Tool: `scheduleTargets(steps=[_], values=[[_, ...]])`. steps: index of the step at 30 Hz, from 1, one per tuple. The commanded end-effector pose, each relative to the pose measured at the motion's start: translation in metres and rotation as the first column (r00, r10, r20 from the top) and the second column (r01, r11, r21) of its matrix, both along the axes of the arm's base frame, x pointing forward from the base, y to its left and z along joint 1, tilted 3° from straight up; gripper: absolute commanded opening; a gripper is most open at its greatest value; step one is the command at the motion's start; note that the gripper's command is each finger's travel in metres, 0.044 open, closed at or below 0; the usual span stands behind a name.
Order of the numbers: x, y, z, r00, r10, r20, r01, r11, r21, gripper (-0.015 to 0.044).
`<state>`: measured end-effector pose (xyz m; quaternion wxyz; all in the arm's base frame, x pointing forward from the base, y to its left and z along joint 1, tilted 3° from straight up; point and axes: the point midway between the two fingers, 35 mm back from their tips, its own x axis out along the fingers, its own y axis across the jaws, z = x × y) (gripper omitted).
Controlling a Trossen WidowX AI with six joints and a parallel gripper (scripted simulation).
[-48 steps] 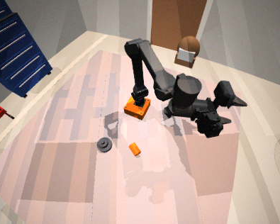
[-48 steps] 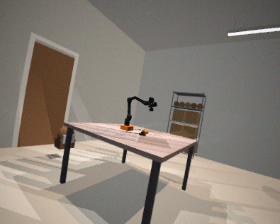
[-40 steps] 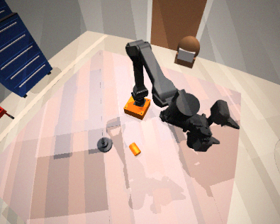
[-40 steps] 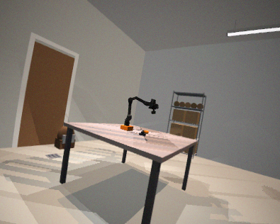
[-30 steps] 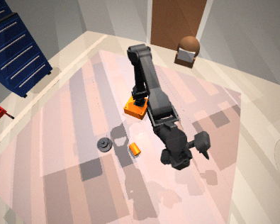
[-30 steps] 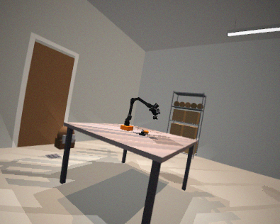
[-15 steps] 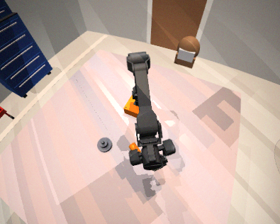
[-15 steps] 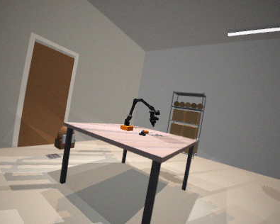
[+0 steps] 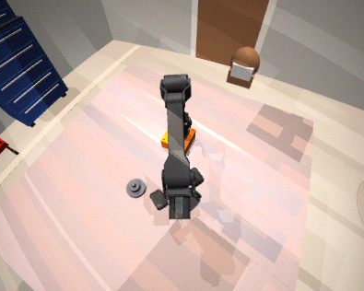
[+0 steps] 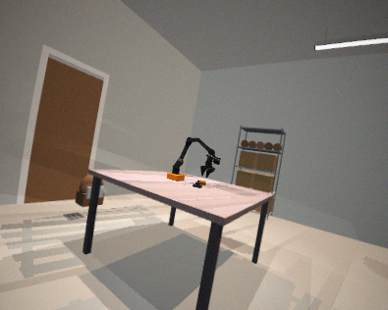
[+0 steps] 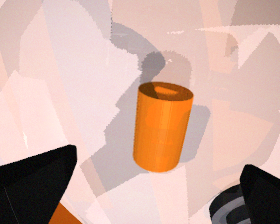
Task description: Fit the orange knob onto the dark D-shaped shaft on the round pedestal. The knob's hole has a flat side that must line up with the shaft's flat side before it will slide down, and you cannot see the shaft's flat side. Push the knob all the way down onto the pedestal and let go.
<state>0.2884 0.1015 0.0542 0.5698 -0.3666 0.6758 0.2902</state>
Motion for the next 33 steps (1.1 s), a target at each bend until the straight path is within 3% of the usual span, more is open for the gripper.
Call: scheduleTargets(steps=[1,5,33], values=[[0.0,-0.003,-0.001,1.0,0.019,-0.008,-0.019,1.0,-0.013,0.044],[0.0,-0.004,-0.022,1.0,0.019,-0.008,-0.019,1.0,-0.013,0.044],[0.0,-0.004,-0.062,1.0,0.019,-0.008,-0.019,1.0,-0.014,0.044]])
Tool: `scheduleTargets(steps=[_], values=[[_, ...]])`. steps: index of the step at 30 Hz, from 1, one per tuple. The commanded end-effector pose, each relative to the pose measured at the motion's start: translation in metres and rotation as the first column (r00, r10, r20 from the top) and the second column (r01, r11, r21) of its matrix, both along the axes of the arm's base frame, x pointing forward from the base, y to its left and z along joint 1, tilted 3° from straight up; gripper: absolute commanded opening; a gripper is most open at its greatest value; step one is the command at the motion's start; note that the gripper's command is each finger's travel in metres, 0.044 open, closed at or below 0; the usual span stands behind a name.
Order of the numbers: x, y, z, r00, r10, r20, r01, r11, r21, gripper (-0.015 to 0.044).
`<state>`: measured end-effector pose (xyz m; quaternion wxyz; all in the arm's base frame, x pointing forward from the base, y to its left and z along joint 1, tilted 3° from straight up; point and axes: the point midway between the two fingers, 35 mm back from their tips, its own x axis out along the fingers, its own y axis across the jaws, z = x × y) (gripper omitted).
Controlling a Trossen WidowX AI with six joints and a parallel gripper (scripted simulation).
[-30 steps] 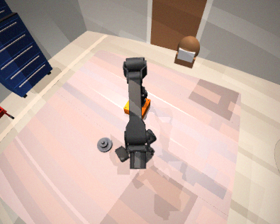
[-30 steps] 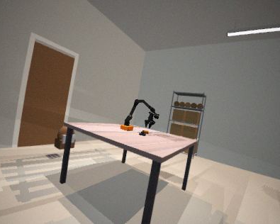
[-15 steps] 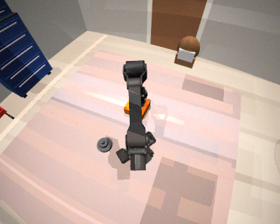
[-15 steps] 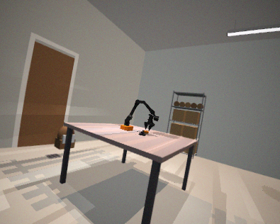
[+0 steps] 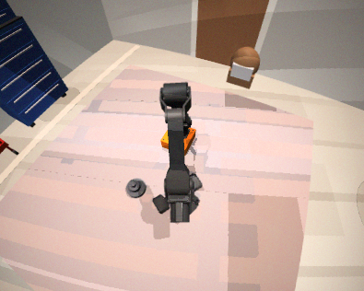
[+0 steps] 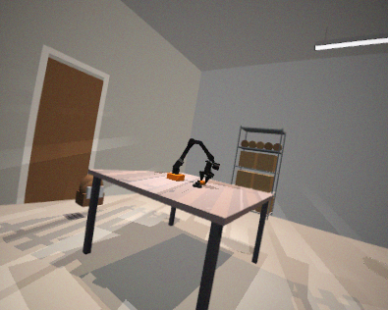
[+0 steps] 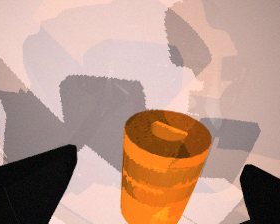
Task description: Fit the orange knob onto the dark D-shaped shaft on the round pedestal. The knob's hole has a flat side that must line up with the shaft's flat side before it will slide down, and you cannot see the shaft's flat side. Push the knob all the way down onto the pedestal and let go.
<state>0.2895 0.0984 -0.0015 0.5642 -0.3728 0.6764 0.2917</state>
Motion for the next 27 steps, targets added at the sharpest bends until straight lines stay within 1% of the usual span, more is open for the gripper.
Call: scheduleTargets(steps=[1,6,13,14,24,27], values=[[-0.0011,-0.0013,-0.0078,1.0,0.006,-0.002,-0.006,1.0,-0.004,0.044],[-0.0015,-0.0016,-0.0133,1.0,0.006,-0.002,-0.006,1.0,-0.004,0.044],[-0.0015,-0.0016,-0.0133,1.0,0.006,-0.002,-0.006,1.0,-0.004,0.0256],[-0.0015,-0.0016,-0.0133,1.0,0.006,-0.002,-0.006,1.0,-0.004,0.024],[-0.0015,-0.0016,-0.0133,1.0,0.006,-0.002,-0.006,1.0,-0.004,0.024],[-0.0015,-0.0016,-0.0133,1.0,0.006,-0.002,-0.006,1.0,-0.004,0.022]])
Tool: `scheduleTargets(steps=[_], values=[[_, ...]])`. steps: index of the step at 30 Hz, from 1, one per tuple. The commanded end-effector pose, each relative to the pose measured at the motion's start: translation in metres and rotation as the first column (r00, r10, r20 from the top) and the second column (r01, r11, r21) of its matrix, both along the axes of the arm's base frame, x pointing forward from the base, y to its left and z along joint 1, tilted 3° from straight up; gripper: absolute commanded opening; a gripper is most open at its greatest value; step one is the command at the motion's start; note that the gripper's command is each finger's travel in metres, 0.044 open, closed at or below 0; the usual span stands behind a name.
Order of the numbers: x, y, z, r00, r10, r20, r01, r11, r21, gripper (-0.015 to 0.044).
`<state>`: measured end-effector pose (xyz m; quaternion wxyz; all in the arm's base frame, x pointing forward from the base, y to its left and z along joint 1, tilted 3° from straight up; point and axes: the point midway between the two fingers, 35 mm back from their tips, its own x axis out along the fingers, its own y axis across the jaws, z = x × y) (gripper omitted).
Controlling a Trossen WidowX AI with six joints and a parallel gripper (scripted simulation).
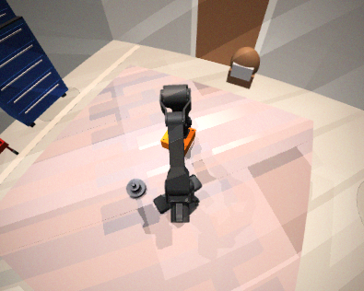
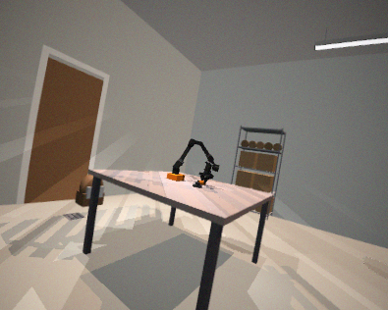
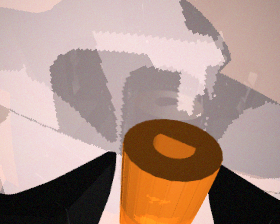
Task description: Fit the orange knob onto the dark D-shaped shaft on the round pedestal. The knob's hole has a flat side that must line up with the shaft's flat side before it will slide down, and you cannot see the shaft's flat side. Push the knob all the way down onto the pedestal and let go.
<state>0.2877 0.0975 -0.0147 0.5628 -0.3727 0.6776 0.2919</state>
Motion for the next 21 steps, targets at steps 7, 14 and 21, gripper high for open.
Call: scheduleTargets(steps=[7,14,21], values=[[0.0003,-0.0006,-0.0002,1.0,0.006,0.001,-0.006,1.0,-0.003,0.018],[-0.0014,-0.0029,0.0029,0.999,0.002,0.038,-0.004,0.999,0.054,0.018],[-0.0048,-0.0081,0.0077,0.995,-0.003,0.104,-0.013,0.988,0.154,0.018]])
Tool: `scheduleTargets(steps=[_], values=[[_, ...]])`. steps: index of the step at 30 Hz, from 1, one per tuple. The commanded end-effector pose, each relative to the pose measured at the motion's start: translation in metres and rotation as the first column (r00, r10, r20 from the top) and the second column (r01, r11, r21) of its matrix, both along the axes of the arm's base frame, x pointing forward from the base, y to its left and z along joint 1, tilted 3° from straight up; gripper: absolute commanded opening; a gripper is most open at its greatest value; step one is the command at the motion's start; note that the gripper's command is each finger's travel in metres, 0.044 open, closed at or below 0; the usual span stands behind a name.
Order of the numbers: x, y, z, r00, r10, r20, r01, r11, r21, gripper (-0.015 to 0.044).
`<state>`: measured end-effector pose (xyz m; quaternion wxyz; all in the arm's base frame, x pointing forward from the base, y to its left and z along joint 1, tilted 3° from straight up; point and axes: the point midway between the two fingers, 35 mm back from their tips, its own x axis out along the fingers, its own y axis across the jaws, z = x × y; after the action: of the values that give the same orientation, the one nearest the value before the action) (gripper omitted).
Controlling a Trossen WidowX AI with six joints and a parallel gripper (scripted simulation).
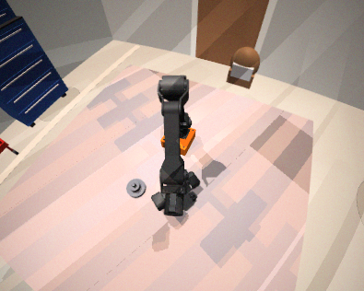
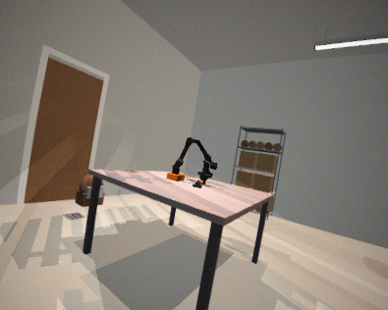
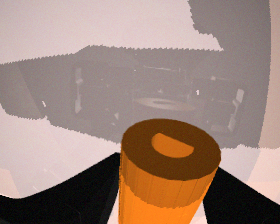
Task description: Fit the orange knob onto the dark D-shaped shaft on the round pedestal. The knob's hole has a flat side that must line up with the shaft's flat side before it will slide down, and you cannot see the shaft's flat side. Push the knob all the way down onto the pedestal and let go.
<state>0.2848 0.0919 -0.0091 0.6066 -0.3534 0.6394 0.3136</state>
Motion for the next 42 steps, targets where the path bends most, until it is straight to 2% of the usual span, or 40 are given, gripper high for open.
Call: scheduleTargets(steps=[1,21,42], values=[[-0.002,-0.003,0.003,0.999,0.004,0.039,-0.006,0.998,0.063,0.018],[-0.014,-0.021,0.012,0.974,-0.025,0.224,-0.054,0.939,0.339,0.018],[-0.027,-0.041,0.013,0.914,-0.109,0.391,-0.154,0.798,0.582,0.018]])
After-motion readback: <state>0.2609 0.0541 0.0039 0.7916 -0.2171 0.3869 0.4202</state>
